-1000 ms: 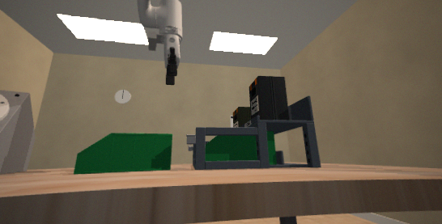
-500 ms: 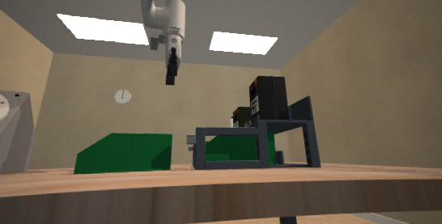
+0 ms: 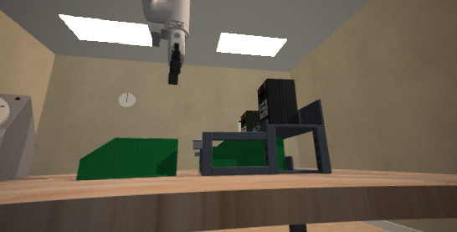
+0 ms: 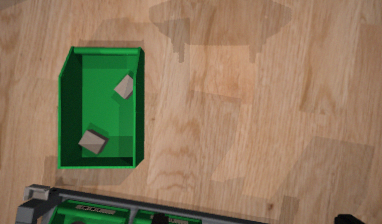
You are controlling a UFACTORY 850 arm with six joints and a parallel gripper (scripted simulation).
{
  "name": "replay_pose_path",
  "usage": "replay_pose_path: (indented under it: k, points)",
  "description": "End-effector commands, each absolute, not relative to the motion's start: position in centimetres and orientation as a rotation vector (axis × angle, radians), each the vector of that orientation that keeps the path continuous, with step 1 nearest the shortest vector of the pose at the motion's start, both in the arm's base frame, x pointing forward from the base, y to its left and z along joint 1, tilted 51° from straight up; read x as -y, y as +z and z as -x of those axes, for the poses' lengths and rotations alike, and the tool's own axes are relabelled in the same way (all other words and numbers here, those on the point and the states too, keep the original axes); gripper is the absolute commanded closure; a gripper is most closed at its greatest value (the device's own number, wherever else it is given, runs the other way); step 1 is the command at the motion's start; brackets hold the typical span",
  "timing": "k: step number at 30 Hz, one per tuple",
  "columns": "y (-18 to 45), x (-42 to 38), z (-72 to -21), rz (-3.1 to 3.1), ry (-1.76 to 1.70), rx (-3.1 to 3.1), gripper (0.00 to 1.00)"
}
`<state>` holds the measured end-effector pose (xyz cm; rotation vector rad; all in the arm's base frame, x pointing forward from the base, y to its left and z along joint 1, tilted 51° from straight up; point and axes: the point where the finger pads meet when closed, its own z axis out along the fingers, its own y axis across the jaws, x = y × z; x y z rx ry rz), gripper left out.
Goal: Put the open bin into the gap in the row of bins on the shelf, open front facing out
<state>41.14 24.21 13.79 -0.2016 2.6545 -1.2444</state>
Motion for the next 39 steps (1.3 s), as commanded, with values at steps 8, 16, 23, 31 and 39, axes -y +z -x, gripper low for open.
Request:
replay_pose_path:
  k: [8,16,23,31,39]
  points:
    - [14.6,-23.6,-40.8,0.204,-1.239,-2.654,0.00]
    - [18.0,-20.2,-39.4,0.204,-1.239,-2.654,0.00]
    - [18.0,-20.2,-39.4,0.204,-1.239,-2.654,0.00]
    - [21.4,-16.9,-38.0,0.204,-1.240,-2.654,0.00]
    - [21.4,-16.9,-38.0,0.204,-1.240,-2.654,0.00]
